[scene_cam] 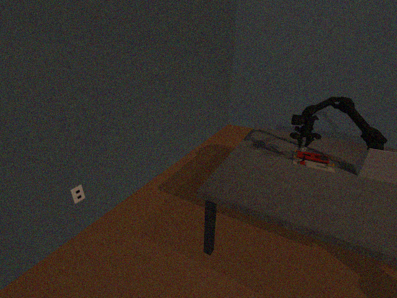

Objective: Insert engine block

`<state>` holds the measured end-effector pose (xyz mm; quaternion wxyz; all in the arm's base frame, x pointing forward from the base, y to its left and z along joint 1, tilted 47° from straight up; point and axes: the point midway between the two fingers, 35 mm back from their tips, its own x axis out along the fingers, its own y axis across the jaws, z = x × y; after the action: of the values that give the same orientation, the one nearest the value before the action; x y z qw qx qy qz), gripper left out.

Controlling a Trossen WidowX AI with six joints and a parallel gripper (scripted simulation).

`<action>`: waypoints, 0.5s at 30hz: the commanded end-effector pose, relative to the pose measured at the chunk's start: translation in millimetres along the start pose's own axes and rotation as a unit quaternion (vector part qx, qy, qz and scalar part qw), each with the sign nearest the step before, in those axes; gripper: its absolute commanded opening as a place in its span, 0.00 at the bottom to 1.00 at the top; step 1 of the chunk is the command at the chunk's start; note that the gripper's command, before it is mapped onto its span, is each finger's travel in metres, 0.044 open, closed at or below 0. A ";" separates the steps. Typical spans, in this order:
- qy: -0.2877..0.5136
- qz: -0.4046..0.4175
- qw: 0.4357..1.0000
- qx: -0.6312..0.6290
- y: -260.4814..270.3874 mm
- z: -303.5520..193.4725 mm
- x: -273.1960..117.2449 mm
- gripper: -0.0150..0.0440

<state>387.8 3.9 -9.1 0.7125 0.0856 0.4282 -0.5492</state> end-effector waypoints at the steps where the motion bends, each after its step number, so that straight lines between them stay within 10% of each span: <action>1: -0.001 -0.003 0.998 -0.057 -10.3 7.4 5.5 0.25; 15: -0.004 -0.006 0.970 -0.242 -41.2 32.0 19.7 0.25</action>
<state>375.2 -35.8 8.6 0.7153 -0.0604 0.5271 -0.4548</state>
